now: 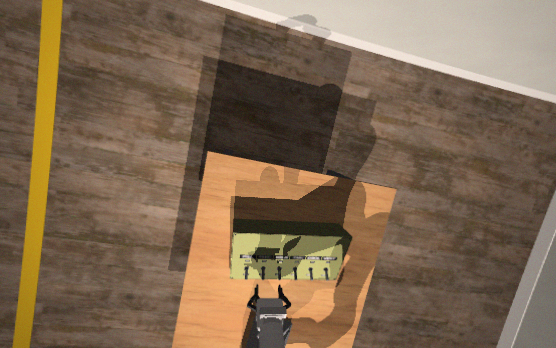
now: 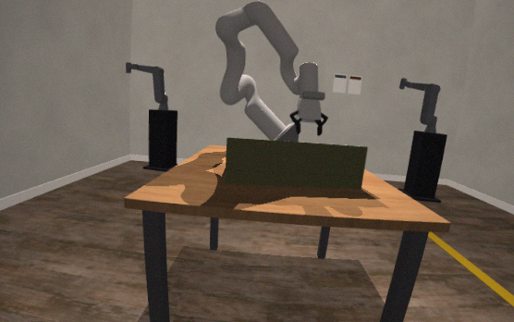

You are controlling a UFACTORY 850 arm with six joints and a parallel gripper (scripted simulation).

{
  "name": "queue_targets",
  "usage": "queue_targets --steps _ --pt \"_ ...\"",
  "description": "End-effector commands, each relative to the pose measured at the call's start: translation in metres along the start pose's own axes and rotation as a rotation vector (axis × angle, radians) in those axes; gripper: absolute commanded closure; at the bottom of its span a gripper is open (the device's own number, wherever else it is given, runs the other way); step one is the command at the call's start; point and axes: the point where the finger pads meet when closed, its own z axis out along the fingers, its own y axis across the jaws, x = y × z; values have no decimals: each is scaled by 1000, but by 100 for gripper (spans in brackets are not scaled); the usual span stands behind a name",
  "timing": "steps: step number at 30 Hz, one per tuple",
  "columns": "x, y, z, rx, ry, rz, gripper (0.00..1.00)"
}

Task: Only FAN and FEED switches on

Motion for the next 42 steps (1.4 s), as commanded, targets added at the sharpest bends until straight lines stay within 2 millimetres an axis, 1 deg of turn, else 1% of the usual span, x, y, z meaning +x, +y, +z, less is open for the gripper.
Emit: queue_targets --steps 1,8,42 --pt "1 9 -1 1 2 1 0" --pt "1 14 -1 1 2 1 0" --pt "1 14 -1 1 2 1 0"
